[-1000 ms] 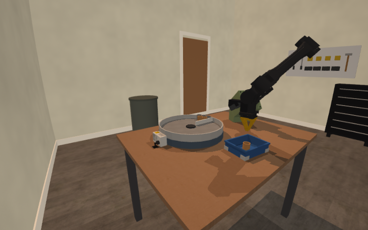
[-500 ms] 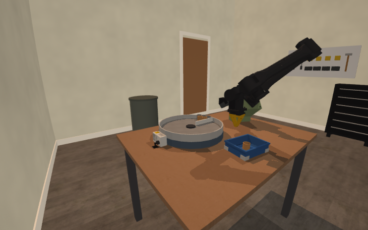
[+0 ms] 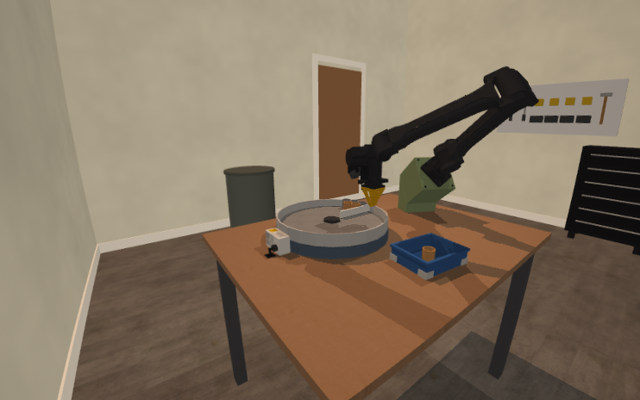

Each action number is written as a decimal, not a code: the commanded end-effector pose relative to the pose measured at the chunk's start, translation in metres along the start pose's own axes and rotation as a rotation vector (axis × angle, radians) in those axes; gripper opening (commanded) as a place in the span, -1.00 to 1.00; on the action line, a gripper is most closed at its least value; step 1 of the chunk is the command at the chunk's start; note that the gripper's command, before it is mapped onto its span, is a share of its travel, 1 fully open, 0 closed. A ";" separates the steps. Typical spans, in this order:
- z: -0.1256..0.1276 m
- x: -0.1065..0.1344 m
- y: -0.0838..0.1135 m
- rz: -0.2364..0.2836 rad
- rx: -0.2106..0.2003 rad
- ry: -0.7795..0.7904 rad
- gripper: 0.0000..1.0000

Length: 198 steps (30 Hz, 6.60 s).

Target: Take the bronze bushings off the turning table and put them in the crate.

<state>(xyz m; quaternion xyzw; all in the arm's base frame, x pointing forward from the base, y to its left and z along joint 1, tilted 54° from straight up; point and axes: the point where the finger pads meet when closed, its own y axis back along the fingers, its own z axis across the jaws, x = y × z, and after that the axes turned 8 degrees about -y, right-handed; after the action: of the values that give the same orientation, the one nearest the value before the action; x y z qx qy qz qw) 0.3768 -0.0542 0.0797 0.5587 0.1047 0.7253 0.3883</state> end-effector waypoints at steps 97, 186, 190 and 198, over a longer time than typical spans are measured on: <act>-0.006 -0.177 -0.015 -0.018 -0.020 0.098 -0.71; -0.007 -0.176 -0.036 -0.014 -0.018 0.095 -0.71; -0.007 -0.176 -0.036 -0.014 -0.018 0.095 -0.71; -0.007 -0.176 -0.036 -0.014 -0.018 0.095 -0.71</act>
<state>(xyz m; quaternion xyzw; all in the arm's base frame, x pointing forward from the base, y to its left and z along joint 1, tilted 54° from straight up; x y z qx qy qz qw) 0.3934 -0.1374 -0.0750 0.5293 0.1219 0.7477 0.3821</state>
